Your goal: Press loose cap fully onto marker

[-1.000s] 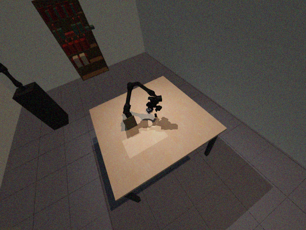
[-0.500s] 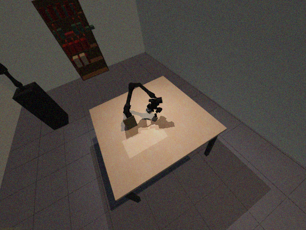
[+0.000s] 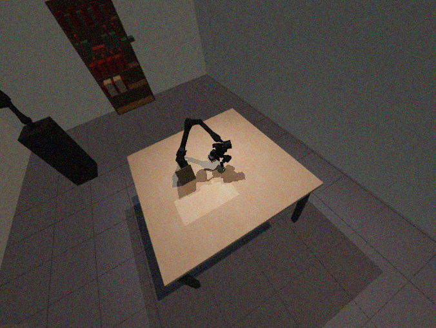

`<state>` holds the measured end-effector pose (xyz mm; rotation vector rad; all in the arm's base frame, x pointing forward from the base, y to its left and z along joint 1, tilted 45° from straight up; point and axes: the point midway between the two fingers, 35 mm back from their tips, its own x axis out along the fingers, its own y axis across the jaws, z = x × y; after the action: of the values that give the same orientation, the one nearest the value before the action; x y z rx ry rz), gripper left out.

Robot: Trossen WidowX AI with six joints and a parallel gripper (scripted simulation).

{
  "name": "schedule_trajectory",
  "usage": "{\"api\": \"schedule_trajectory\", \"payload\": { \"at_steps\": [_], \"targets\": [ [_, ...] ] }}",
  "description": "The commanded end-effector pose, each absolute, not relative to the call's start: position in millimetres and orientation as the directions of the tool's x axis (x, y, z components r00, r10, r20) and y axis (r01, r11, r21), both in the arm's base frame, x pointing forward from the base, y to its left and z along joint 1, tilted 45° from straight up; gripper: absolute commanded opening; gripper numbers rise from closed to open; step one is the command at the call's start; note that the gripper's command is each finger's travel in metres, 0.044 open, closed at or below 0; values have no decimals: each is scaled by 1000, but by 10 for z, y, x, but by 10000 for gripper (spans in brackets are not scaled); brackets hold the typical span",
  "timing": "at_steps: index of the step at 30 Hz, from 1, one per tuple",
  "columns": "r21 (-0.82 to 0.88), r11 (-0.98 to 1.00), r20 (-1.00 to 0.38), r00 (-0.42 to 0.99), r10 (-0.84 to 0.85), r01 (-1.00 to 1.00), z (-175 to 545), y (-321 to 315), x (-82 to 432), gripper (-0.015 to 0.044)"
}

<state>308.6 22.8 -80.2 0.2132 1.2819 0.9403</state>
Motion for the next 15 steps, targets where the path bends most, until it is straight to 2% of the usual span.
{"api": "schedule_trajectory", "payload": {
  "at_steps": [1,15],
  "targets": [
    [626,626,-714,-18,700,-465,-866,281,3067,239],
    [627,625,-713,-18,701,-465,-1023,440,3054,239]
  ]
}}
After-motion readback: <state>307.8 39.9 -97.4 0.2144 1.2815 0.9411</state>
